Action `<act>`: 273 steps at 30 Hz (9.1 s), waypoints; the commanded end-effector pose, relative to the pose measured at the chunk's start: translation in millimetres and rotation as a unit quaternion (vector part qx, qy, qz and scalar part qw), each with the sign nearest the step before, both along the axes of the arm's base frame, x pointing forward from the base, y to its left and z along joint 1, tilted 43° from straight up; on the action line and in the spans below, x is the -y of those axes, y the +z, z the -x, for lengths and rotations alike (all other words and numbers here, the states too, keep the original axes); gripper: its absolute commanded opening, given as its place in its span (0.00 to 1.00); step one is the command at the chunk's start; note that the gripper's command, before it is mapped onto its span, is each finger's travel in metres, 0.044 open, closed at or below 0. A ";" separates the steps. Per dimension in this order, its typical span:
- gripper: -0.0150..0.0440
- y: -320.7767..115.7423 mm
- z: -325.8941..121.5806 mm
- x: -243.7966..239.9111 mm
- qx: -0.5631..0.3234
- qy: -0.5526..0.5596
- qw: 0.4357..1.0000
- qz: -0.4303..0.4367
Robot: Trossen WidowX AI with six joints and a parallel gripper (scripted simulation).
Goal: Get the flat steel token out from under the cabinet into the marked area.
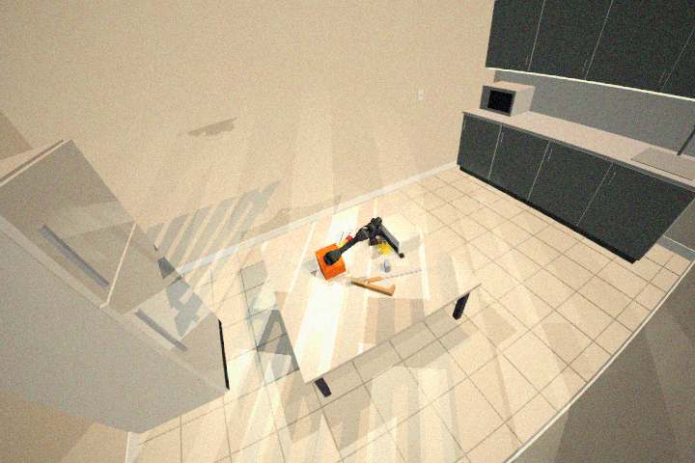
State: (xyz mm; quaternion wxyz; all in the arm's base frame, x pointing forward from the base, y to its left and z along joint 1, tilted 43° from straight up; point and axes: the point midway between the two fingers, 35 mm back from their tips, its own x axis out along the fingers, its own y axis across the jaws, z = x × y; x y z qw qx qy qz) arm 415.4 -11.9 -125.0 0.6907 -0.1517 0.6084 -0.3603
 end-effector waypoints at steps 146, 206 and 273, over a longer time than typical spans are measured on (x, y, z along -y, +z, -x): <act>0.25 -34.2 167.2 -33.8 -0.004 0.000 1.000 -0.002; 0.44 -37.4 176.3 -39.8 -0.003 0.000 1.000 -0.002; 0.25 -20.6 93.9 -21.7 -0.002 0.000 1.000 -0.001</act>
